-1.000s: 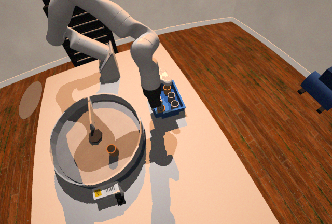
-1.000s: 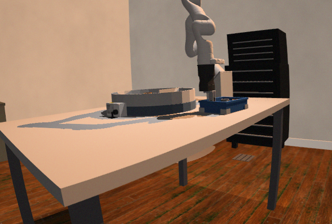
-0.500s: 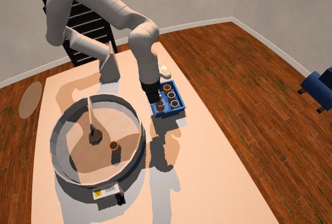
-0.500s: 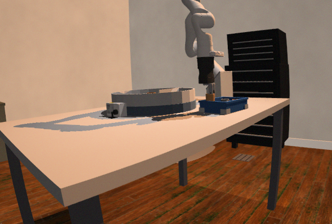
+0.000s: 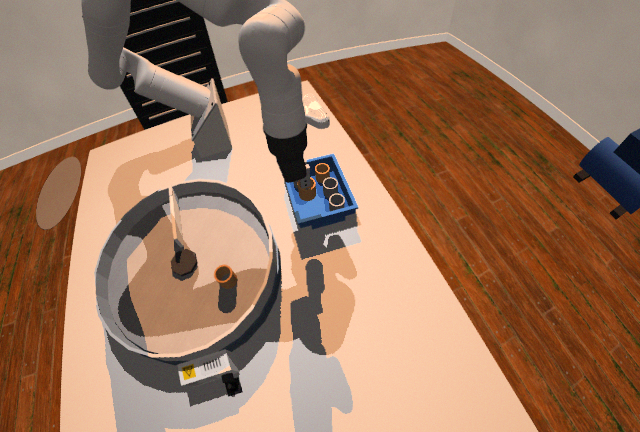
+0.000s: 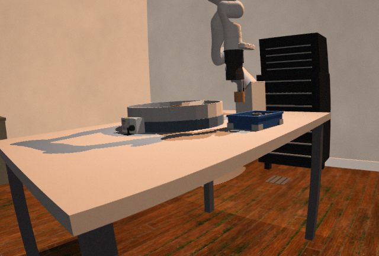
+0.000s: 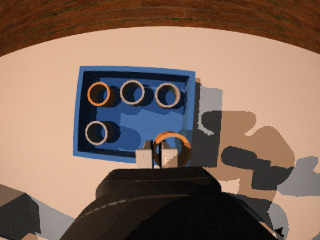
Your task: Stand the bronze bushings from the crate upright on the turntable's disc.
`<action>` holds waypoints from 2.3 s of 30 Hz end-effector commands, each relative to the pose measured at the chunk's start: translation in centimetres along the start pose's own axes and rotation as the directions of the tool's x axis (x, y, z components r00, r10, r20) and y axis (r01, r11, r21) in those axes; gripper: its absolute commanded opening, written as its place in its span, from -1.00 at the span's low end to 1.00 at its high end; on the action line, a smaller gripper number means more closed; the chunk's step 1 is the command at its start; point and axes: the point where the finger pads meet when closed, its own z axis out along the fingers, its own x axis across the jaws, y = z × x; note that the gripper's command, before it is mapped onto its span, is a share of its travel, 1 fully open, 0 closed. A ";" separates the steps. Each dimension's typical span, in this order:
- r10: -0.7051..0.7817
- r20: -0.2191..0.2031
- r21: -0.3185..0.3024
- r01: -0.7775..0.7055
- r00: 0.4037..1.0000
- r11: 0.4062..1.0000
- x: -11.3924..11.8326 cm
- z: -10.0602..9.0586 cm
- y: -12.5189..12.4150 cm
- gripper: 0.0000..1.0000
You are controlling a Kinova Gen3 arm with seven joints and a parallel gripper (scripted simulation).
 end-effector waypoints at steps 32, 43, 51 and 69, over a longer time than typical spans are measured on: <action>0.000 -0.013 0.012 0.000 1.000 1.000 0.3 -2.9 -0.3 -1.00; 0.000 -0.013 0.012 0.000 1.000 1.000 0.3 -2.9 -0.3 -1.00; 0.000 -0.013 0.012 0.000 1.000 1.000 0.3 -2.9 -0.3 -1.00; 0.000 -0.013 0.012 0.000 1.000 1.000 -0.1 -2.8 2.2 -1.00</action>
